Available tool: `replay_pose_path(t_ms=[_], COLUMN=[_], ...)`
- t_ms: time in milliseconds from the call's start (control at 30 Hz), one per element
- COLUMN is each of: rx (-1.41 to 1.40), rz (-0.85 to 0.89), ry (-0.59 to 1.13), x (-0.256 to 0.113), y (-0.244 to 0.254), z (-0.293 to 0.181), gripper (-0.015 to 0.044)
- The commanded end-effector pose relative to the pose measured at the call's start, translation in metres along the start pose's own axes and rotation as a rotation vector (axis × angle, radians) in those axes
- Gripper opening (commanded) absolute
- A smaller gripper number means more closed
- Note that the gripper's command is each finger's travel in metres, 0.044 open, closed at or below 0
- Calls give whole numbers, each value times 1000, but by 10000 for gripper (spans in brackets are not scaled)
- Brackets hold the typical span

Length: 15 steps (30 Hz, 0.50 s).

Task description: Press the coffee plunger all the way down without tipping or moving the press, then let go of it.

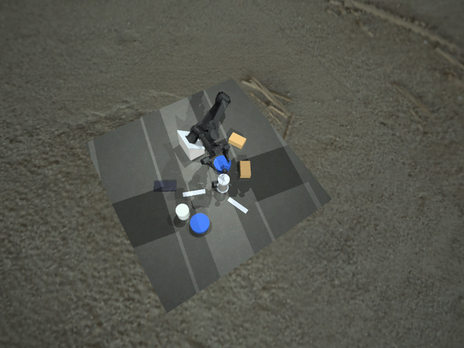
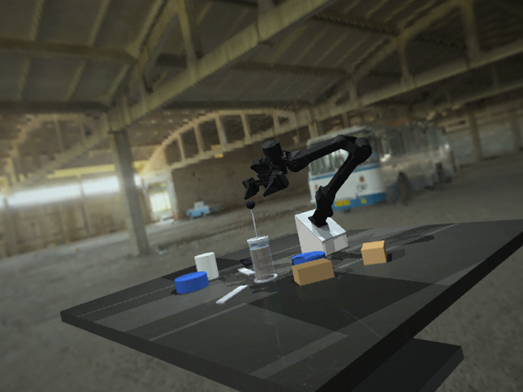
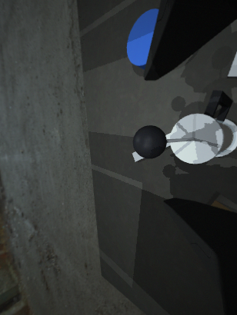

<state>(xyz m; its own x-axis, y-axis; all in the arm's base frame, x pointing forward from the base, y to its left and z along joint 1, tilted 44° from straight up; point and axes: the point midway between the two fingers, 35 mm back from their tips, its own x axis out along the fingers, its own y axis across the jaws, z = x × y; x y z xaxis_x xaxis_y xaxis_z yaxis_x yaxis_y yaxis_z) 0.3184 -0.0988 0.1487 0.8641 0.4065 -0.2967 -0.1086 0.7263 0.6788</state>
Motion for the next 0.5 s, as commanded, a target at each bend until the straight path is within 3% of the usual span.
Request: replay_pose_path(t_ms=[0,467], rx=[10,11], rz=[-3,-2], ry=[5,3], x=[7,30], y=[-1,-1], z=[-2,-2], gripper=[440,440])
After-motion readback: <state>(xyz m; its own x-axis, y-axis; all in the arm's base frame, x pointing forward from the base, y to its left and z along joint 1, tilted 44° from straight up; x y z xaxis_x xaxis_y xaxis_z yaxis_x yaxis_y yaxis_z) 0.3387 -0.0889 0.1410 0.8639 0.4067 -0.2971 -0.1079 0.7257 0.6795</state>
